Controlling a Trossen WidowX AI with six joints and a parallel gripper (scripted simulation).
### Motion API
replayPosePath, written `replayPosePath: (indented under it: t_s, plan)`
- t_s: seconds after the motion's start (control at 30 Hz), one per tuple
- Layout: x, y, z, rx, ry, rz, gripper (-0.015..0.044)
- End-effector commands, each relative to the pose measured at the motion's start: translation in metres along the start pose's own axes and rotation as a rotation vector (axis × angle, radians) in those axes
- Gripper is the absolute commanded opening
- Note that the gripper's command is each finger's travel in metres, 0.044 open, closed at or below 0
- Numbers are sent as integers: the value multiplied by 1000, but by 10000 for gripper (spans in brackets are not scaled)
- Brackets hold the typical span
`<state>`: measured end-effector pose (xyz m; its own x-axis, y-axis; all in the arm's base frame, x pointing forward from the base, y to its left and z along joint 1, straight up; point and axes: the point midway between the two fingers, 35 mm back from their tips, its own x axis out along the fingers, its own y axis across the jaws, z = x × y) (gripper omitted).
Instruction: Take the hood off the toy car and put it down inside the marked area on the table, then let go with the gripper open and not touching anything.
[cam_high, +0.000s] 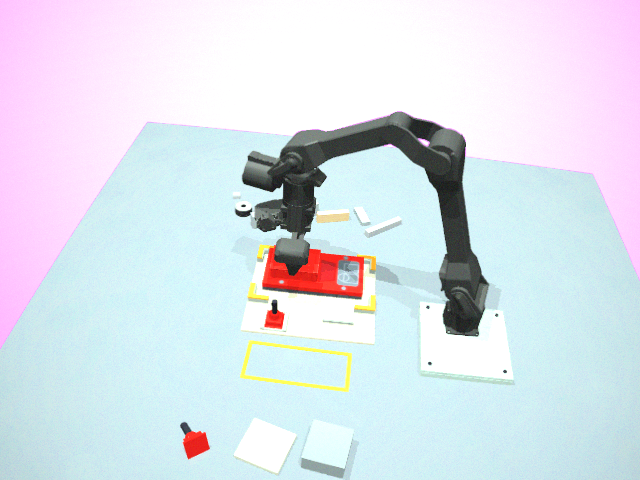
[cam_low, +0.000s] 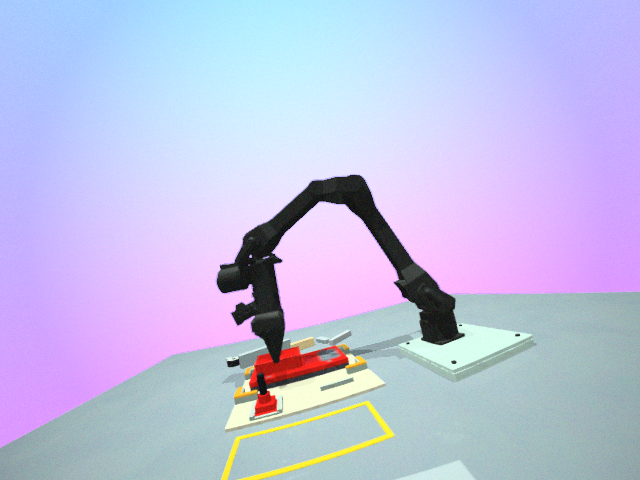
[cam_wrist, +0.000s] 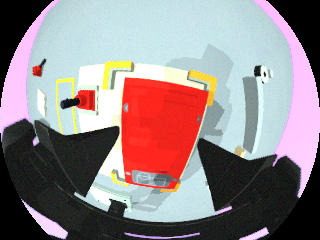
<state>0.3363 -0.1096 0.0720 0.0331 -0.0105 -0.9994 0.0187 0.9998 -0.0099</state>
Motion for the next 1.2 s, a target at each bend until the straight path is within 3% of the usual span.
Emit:
replayPosePath:
  t_s: [0.0,0.9,1.03,1.17]
  plan:
    - [4,0,-2,4,7,-1,440]
    - [17,0,-2,4,7,-1,440]
    - [14,0,0,0,0,0,335]
    - [14,0,0,0,0,0,308]
